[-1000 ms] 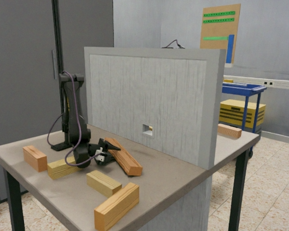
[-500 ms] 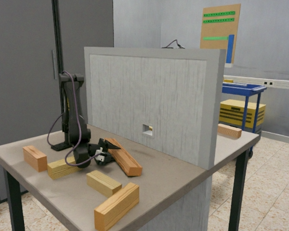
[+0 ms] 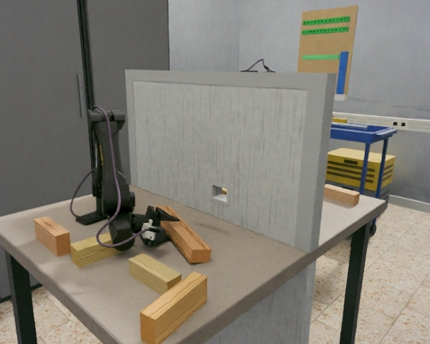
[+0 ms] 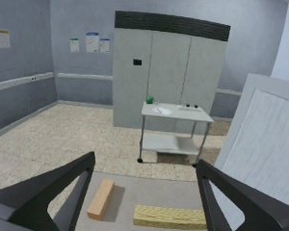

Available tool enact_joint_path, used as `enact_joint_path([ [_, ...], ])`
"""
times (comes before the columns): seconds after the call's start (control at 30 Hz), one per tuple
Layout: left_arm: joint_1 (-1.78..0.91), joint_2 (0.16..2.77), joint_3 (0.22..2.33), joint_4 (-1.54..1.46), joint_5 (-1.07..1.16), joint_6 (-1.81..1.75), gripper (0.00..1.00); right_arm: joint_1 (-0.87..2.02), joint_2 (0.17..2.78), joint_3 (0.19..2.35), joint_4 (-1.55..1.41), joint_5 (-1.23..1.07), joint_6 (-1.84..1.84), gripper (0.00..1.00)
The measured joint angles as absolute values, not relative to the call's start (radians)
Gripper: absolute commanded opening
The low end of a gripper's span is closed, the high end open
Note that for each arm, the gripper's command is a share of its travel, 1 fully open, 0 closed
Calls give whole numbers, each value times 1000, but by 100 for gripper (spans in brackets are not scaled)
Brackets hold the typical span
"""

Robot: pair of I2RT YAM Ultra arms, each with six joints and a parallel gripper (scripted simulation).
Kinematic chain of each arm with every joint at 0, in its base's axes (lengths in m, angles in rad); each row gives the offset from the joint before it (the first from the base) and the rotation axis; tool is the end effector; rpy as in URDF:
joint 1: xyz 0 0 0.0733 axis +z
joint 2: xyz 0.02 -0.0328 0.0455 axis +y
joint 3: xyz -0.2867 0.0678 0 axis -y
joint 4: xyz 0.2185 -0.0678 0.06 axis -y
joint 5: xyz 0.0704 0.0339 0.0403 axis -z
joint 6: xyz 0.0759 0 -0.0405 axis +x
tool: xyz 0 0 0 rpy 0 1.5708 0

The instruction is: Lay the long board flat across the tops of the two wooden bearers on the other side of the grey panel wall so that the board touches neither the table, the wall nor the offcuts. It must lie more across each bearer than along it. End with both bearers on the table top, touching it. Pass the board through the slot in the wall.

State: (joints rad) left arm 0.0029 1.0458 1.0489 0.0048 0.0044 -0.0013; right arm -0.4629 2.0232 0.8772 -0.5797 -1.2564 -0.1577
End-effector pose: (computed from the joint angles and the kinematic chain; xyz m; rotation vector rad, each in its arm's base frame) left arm 0.2409 0.0015 0.4285 0.0002 1.5629 -0.0022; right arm 0.2791 -0.0574 0.1096 0.4898 2.3105 1.6869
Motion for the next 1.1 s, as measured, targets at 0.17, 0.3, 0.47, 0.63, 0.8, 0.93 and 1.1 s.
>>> enact_joint_path([
  [0.17, 3, 1046, 1049, 5, 4, -1, 100, -489, 2035, 891, -647, -1254, -209, 58],
  [0.3, 3, 1046, 1049, 5, 4, -1, 100, -496, 2038, 905, -672, -1250, -221, 58],
  [0.47, 3, 1046, 1049, 5, 4, -1, 100, -493, 2038, 911, -682, -1249, -232, 58],
  [0.63, 3, 1046, 1049, 5, 4, -1, 100, -493, 2038, 912, -684, -1249, -237, 58],
  [0.8, 3, 1046, 1049, 5, 4, -1, 100, -508, 2038, 916, -730, -1246, -279, 58],
  [0.93, 3, 1046, 1049, 5, 4, -1, 100, -500, 2038, 921, -729, -1245, -279, 58],
  [1.1, 3, 1046, 1049, 5, 4, -1, 100, -498, 2038, 922, -729, -1245, -279, 58],
])
